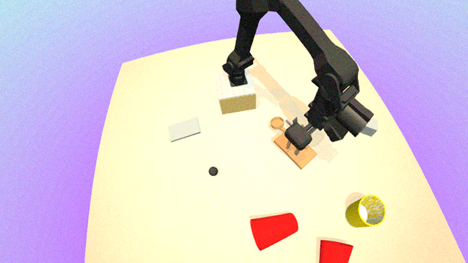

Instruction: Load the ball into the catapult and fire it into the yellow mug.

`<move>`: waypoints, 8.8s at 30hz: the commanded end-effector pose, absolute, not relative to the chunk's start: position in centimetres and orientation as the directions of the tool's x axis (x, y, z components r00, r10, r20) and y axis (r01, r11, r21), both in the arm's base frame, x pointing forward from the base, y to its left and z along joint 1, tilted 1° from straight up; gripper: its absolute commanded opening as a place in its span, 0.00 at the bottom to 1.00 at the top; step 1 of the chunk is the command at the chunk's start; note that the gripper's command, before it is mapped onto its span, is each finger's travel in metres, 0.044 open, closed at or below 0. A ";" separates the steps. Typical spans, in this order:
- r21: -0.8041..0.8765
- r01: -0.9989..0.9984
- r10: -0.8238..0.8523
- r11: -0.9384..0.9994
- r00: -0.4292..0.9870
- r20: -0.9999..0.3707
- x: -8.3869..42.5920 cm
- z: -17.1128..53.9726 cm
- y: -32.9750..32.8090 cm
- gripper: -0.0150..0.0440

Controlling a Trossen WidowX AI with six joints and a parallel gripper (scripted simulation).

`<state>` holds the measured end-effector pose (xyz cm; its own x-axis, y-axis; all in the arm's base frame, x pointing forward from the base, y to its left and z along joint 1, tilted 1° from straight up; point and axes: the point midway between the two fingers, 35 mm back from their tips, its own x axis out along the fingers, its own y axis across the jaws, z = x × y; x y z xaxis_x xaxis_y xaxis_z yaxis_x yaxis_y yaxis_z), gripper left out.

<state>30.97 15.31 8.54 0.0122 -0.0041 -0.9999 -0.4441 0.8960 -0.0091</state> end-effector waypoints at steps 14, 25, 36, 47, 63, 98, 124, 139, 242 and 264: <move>-0.011 -0.215 -0.001 0.977 0.047 -0.999 35.1 6.6 0.2 0.76; -0.014 0.048 -0.016 0.999 0.044 -0.999 30.8 1.4 -15.5 0.76; -0.013 0.053 -0.016 0.999 0.044 -0.999 30.8 -0.3 -15.5 0.76; -0.013 0.053 -0.016 0.999 0.044 -0.999 30.9 -2.0 -15.6 0.76; -0.013 0.053 -0.016 0.999 0.044 -0.999 31.0 -4.1 -15.5 0.67; -0.010 0.039 -0.012 0.999 0.036 -0.999 30.3 8.4 -15.4 0.25; 0.029 -0.193 0.004 0.981 -0.128 -0.992 28.9 5.9 -0.6 0.25; 0.019 -0.327 -0.056 0.945 -0.217 -0.975 24.9 4.7 5.9 0.25; 0.076 -0.404 0.337 0.912 0.626 -0.703 48.9 23.0 22.7 1.00; 0.076 -0.404 0.337 0.912 0.626 -0.703 48.9 23.0 22.7 0.69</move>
